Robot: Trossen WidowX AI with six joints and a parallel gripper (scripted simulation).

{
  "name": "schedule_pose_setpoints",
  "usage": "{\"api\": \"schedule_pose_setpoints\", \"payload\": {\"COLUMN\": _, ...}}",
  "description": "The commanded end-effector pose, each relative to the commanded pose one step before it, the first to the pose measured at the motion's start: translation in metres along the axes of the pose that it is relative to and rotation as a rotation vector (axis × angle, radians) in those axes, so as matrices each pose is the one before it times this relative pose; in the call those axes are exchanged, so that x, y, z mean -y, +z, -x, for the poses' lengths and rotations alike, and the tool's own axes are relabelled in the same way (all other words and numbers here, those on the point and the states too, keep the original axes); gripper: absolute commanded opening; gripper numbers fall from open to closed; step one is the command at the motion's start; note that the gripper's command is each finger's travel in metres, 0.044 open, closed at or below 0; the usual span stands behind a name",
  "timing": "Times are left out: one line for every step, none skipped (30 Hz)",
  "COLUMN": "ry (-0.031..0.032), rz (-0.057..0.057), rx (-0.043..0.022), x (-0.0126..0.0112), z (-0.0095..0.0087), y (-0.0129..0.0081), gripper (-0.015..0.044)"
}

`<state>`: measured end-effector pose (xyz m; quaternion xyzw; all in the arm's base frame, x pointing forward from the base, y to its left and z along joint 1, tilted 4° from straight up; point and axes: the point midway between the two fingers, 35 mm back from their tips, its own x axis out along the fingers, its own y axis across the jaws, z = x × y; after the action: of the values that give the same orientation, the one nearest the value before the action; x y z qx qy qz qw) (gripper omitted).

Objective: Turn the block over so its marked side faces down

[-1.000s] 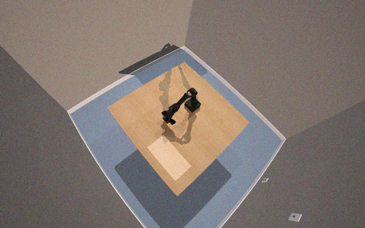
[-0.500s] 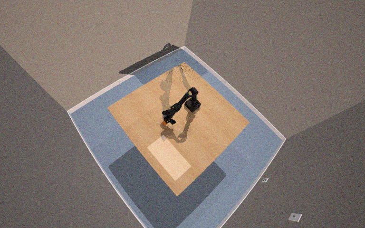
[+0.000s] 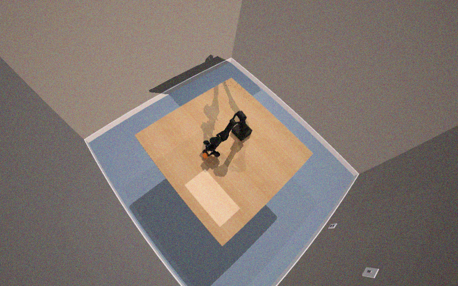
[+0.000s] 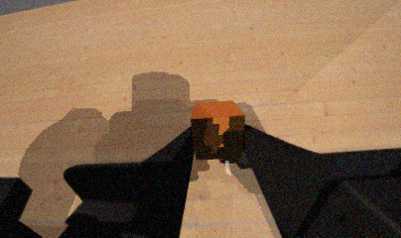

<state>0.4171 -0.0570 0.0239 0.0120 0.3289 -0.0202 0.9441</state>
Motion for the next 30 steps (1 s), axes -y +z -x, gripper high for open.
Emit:
{"api": "schedule_pose_setpoints", "payload": {"ry": 0.00449, "rz": -0.0066, "rx": 0.05477, "x": -0.00067, "z": -0.00181, "y": -0.00905, "gripper": 0.0}}
{"api": "schedule_pose_setpoints", "payload": {"ry": 0.00014, "rz": 0.0001, "rx": 0.01522, "x": -0.00009, "z": 0.00027, "y": -0.00068, "gripper": 0.0}}
{"api": "schedule_pose_setpoints", "payload": {"ry": 0.00016, "rz": 0.0002, "rx": 0.01521, "x": -0.0001, "z": 0.00041, "y": -0.00065, "gripper": 0.0}}
{"api": "schedule_pose_setpoints", "payload": {"ry": 0.00017, "rz": 0.0002, "rx": 0.0152, "x": -0.00012, "z": 0.00055, "y": -0.00061, "gripper": 0.0}}
{"api": "schedule_pose_setpoints", "payload": {"ry": 0.00019, "rz": 0.0002, "rx": 0.01519, "x": -0.00013, "z": 0.00069, "y": -0.00057, "gripper": 0.0}}
{"api": "schedule_pose_setpoints", "payload": {"ry": 0.00021, "rz": 0.0002, "rx": 0.01518, "x": -0.00015, "z": 0.00083, "y": -0.00053, "gripper": 0.0}}
{"api": "schedule_pose_setpoints", "payload": {"ry": 0.00023, "rz": 0.0003, "rx": 0.01517, "x": -0.00016, "z": 0.00096, "y": -0.00048, "gripper": 0.0}}
{"api": "schedule_pose_setpoints", "payload": {"ry": 0.00024, "rz": 0.0003, "rx": 0.01516, "x": -0.00018, "z": 0.0011, "y": -0.00043, "gripper": 0.0}}
{"api": "schedule_pose_setpoints", "payload": {"ry": 0.00026, "rz": 0.0003, "rx": 0.01516, "x": -0.00019, "z": 0.00123, "y": -0.00037, "gripper": 0.0}}
{"api": "schedule_pose_setpoints", "payload": {"ry": 0.00028, "rz": 0.0004, "rx": 0.01515, "x": -0.00021, "z": 0.00135, "y": -0.0003, "gripper": 0.0}}
{"api": "schedule_pose_setpoints", "payload": {"ry": 0.0003, "rz": 0.0004, "rx": 0.01513, "x": -0.00022, "z": 0.00148, "y": -0.00024, "gripper": 0.0}}
{"api": "schedule_pose_setpoints", "payload": {"ry": 0.00026, "rz": 0.0003, "rx": 0.01242, "x": -0.00019, "z": 0.00131, "y": -0.00014, "gripper": 0.0}}
{"api": "schedule_pose_setpoints", "payload": {"ry": 0.00016, "rz": 0.0002, "rx": 0.00745, "x": -0.00012, "z": 0.00082, "y": -0.00006, "gripper": 0.0}}
{"api": "schedule_pose_setpoints", "payload": {"ry": 0.00005, "rz": 0.0001, "rx": 0.00248, "x": -0.00004, "z": 0.00028, "y": -0.00001, "gripper": 0.0}}
{"api": "schedule_pose_setpoints", "payload": {"ry": 0.0, "rz": 0.0, "rx": 0.0, "x": 0.0, "z": 0.0, "y": 0.0, "gripper": 0.0}}
{"api": "schedule_pose_setpoints", "payload": {"ry": 0.0, "rz": 0.0, "rx": 0.0, "x": 0.0, "z": 0.0, "y": 0.0, "gripper": 0.0}}
{"api": "schedule_pose_setpoints", "payload": {"ry": 0.0, "rz": 0.0, "rx": 0.00229, "x": 0.0, "z": 0.00015, "y": 0.0002, "gripper": 0.0}}
{"api": "schedule_pose_setpoints", "payload": {"ry": -0.00001, "rz": 0.0, "rx": 0.00688, "x": 0.0, "z": 0.00045, "y": 0.00059, "gripper": 0.0}}
{"api": "schedule_pose_setpoints", "payload": {"ry": 0.0, "rz": 0.0, "rx": 0.01032, "x": 0.0, "z": 0.0007, "y": 0.0009, "gripper": 0.0}}
{"api": "schedule_pose_setpoints", "payload": {"ry": 0.00001, "rz": 0.0, "rx": 0.00688, "x": 0.0, "z": 0.00048, "y": 0.00061, "gripper": 0.0}}
{"api": "schedule_pose_setpoints", "payload": {"ry": 0.0, "rz": 0.0, "rx": 0.00229, "x": 0.0, "z": 0.00016, "y": 0.0002, "gripper": 0.0}}
{"api": "schedule_pose_setpoints", "payload": {"ry": 0.0, "rz": 0.0, "rx": 0.0, "x": 0.0, "z": 0.0, "y": 0.0, "gripper": 0.0}}
{"api": "schedule_pose_setpoints", "payload": {"ry": 0.0, "rz": 0.0, "rx": 0.0, "x": 0.0, "z": 0.0, "y": 0.0, "gripper": 0.0}}
{"api": "schedule_pose_setpoints", "payload": {"ry": 0.0, "rz": 0.0, "rx": 0.0, "x": 0.0, "z": 0.0, "y": 0.0, "gripper": 0.0}}
{"api": "schedule_pose_setpoints", "payload": {"ry": 0.0, "rz": 0.0, "rx": 0.0, "x": 0.0, "z": 0.0, "y": 0.0, "gripper": 0.0}}
{"api": "schedule_pose_setpoints", "payload": {"ry": 0.0, "rz": 0.0, "rx": 0.0, "x": 0.0, "z": 0.0, "y": 0.0, "gripper": 0.0}}
{"api": "schedule_pose_setpoints", "payload": {"ry": 0.0, "rz": 0.0, "rx": 0.0, "x": 0.0, "z": 0.0, "y": 0.0, "gripper": 0.0}}
{"api": "schedule_pose_setpoints", "payload": {"ry": 0.0, "rz": 0.0, "rx": 0.0, "x": 0.0, "z": 0.0, "y": 0.0, "gripper": 0.0}}
{"api": "schedule_pose_setpoints", "payload": {"ry": 0.0, "rz": 0.0, "rx": 0.0, "x": 0.0, "z": 0.0, "y": 0.0, "gripper": 0.0}}
{"api": "schedule_pose_setpoints", "payload": {"ry": 0.0, "rz": 0.0, "rx": 0.0, "x": 0.0, "z": 0.0, "y": 0.0, "gripper": 0.0}}
